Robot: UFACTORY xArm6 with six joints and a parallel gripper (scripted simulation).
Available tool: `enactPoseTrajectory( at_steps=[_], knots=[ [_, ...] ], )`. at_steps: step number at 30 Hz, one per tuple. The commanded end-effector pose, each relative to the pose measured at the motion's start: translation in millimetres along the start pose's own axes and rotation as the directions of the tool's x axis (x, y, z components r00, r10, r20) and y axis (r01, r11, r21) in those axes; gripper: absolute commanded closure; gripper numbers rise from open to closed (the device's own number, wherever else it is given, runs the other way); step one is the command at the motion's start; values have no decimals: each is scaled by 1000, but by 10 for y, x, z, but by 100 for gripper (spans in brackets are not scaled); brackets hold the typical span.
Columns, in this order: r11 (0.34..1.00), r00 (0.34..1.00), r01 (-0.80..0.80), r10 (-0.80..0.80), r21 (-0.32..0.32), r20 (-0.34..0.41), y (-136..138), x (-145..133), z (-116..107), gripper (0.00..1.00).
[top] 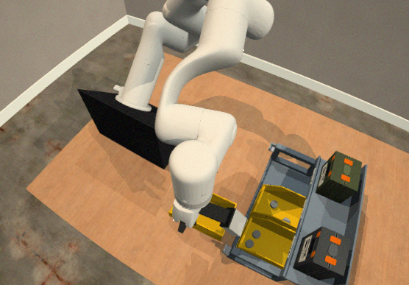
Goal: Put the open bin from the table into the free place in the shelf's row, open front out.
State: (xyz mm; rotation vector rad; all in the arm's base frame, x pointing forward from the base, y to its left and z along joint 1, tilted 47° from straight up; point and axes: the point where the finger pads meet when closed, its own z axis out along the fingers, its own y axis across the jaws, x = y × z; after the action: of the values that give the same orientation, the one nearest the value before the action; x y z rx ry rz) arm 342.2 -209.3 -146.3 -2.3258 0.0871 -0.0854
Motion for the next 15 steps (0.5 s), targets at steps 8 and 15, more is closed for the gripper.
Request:
enactPoseTrajectory(
  at_steps=[8, 15],
  knots=[
    [1000, 1000, 2, -2, -4, -4, 9, 16, 341, 72],
    [1000, 1000, 1, -1, -4, -4, 9, 15, 431, 72]
  ],
)
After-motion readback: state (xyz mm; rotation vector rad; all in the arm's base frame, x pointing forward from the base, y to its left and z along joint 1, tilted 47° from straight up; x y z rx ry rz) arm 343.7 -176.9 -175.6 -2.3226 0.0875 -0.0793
